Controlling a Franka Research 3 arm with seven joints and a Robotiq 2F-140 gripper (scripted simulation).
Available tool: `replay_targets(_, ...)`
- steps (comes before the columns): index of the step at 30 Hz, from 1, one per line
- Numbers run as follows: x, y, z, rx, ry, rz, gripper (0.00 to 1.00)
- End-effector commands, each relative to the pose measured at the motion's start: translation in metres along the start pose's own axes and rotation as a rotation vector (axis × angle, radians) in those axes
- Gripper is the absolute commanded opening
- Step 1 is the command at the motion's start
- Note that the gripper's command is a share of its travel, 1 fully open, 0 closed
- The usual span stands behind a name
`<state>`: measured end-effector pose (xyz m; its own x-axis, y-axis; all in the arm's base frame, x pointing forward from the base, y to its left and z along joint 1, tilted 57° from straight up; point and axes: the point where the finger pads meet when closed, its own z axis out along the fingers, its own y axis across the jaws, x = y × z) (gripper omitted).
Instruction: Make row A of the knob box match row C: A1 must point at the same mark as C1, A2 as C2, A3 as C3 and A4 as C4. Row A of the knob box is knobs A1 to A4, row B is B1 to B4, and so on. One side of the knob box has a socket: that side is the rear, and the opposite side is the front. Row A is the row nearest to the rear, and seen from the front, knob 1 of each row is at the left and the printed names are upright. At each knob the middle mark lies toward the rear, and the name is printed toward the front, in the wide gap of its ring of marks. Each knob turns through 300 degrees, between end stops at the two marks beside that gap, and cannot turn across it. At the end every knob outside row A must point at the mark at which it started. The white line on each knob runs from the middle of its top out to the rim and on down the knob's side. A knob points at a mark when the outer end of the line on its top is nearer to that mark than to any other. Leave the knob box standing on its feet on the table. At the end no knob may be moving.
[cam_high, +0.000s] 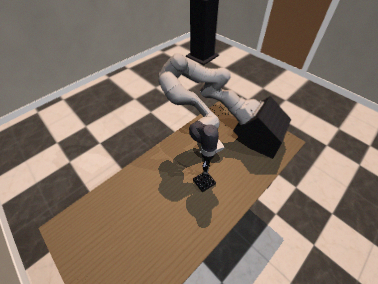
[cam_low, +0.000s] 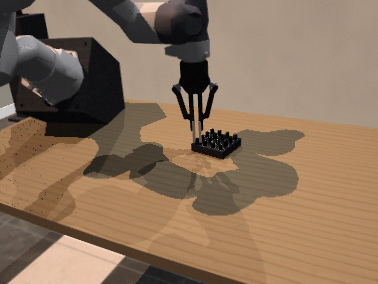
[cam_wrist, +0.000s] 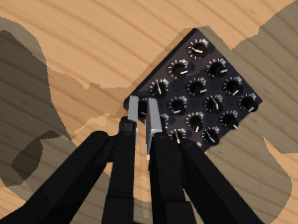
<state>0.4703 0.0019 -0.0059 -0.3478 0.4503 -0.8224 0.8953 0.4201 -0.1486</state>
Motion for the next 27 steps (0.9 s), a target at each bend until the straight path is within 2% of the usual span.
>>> replay_targets(1, -0.0009, 0.0015, 0.0009, 0.002, 0.003, -0.156, 0.05)
replay_targets(27, -0.0009, 0.0015, 0.0009, 0.001, 0.004, -0.524, 0.05)
